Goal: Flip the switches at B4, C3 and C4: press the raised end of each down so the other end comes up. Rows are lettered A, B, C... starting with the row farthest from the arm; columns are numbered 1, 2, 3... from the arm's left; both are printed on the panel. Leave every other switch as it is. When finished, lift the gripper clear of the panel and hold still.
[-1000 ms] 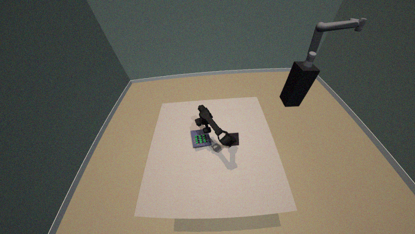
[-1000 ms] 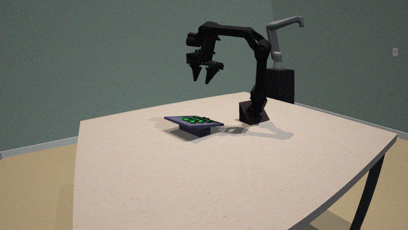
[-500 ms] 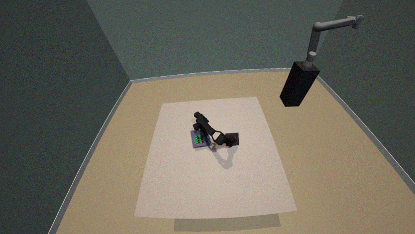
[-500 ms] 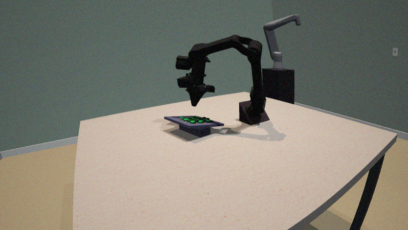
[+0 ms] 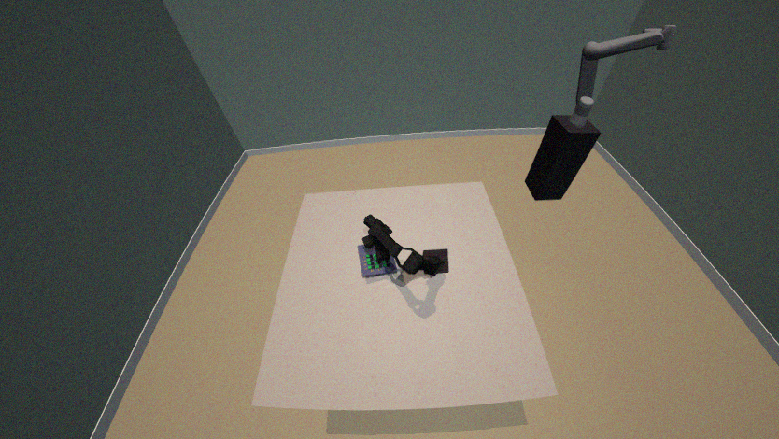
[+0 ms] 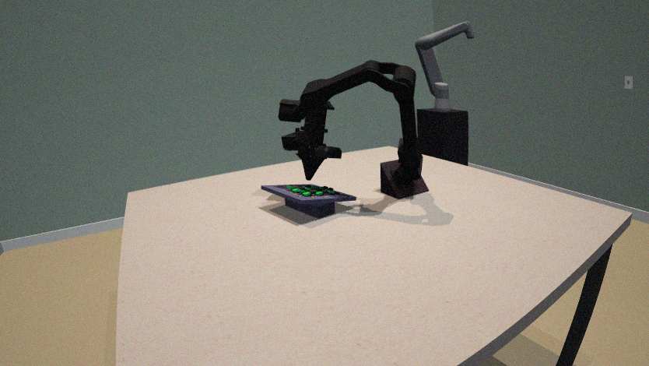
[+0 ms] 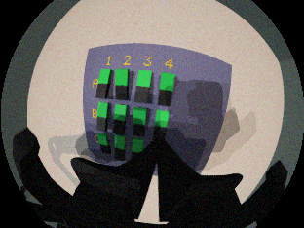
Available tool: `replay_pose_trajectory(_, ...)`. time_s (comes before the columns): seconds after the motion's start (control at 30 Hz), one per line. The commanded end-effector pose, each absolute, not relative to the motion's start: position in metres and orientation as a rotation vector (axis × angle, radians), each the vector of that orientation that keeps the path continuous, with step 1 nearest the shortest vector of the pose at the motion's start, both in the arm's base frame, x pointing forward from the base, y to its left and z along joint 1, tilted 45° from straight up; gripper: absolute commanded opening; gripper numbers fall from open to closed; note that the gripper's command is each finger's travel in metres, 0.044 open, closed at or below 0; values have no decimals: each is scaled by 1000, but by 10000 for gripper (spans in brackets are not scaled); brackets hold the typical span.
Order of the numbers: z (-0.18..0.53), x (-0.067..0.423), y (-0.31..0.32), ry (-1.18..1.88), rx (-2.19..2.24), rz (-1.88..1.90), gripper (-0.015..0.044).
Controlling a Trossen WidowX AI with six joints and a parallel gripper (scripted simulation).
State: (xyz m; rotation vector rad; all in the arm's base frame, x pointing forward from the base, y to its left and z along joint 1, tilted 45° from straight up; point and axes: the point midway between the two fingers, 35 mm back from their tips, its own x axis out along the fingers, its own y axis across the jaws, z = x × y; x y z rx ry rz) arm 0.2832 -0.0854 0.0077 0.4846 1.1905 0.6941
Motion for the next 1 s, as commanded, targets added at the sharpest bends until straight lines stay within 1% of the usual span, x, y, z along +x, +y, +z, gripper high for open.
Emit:
replay_pose_trajectory(0.0, 4, 285, -81, 1186, 493, 693, 0)
replay_pose_trajectory(0.97, -1, 286, -75, 1186, 493, 694, 0)
